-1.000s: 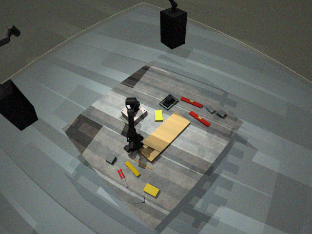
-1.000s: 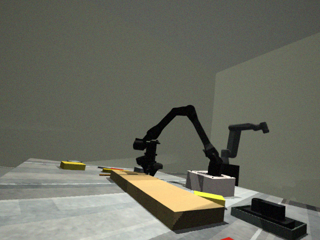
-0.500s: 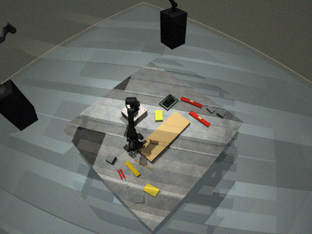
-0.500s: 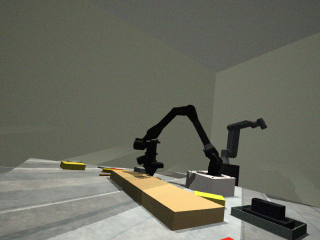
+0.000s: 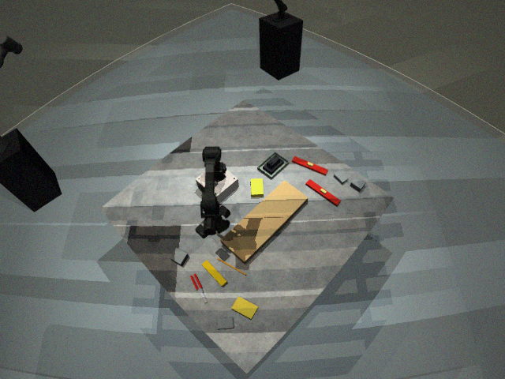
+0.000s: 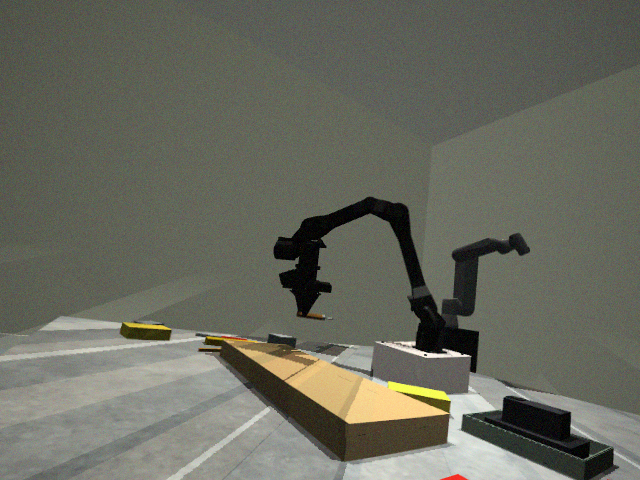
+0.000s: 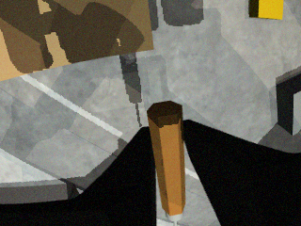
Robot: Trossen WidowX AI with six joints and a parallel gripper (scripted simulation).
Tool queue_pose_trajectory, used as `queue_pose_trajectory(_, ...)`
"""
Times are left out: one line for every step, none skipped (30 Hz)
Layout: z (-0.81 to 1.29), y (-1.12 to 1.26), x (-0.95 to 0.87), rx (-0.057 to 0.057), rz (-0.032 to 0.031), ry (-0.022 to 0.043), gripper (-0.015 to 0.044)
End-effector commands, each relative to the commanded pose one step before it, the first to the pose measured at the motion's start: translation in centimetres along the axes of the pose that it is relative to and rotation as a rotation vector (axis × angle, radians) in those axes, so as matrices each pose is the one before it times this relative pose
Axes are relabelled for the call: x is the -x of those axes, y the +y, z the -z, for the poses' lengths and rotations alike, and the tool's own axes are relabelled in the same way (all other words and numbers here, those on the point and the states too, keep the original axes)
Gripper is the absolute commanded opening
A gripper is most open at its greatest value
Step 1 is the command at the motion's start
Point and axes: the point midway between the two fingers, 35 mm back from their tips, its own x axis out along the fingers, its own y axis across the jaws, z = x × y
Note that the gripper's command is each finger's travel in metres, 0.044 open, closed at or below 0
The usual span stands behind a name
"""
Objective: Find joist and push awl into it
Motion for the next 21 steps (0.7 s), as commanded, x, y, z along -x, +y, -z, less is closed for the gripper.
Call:
queue_pose_trajectory(0.288,0.107,0.36,0.0069,-0.01508,-0.00223,0.0)
queue_pose_trajectory(0.163,0.025,0.012,0.0016,-0.01041,-0.00816,0.0)
queue_pose_trajectory(0.214,0.036,0.021,0.0021,-0.01366,-0.0112,0.0)
queue_pose_trajectory(0.263,0.048,0.035,0.0026,-0.01674,-0.01453,0.0)
queue_pose_trajectory(0.297,0.06,0.052,0.003,-0.01891,-0.01757,0.0)
queue_pose_trajectory(0.302,0.068,0.068,0.003,-0.01918,-0.01921,0.0)
queue_pose_trajectory(0.293,0.073,0.082,0.003,-0.01852,-0.02005,0.0)
queue_pose_trajectory(0.282,0.078,0.096,0.0029,-0.01776,-0.02079,0.0)
queue_pose_trajectory(0.271,0.082,0.109,0.0029,-0.01698,-0.0215,0.0)
queue_pose_trajectory(0.259,0.086,0.122,0.0028,-0.01617,-0.02219,0.0)
queue_pose_trajectory(0.247,0.089,0.135,0.0028,-0.01534,-0.02286,0.0)
queue_pose_trajectory(0.235,0.093,0.147,0.0028,-0.01449,-0.0235,0.0)
queue_pose_trajectory(0.222,0.096,0.16,0.0028,-0.01362,-0.02411,0.0)
queue_pose_trajectory(0.21,0.098,0.172,0.0028,-0.01273,-0.0247,0.0)
queue_pose_trajectory(0.197,0.1,0.184,0.0029,-0.01183,-0.02526,0.0)
queue_pose_trajectory(0.183,0.102,0.195,0.0029,-0.0109,-0.02579,0.0)
queue_pose_trajectory(0.17,0.104,0.207,0.003,-0.00997,-0.0263,0.0)
queue_pose_trajectory(0.156,0.105,0.218,0.003,-0.00901,-0.02678,0.0)
queue_pose_trajectory(0.143,0.105,0.228,0.0031,-0.00805,-0.02722,0.0)
queue_pose_trajectory(0.129,0.105,0.239,0.0032,-0.00707,-0.02764,0.0)
queue_pose_trajectory(0.115,0.105,0.249,0.0033,-0.00608,-0.02802,0.0)
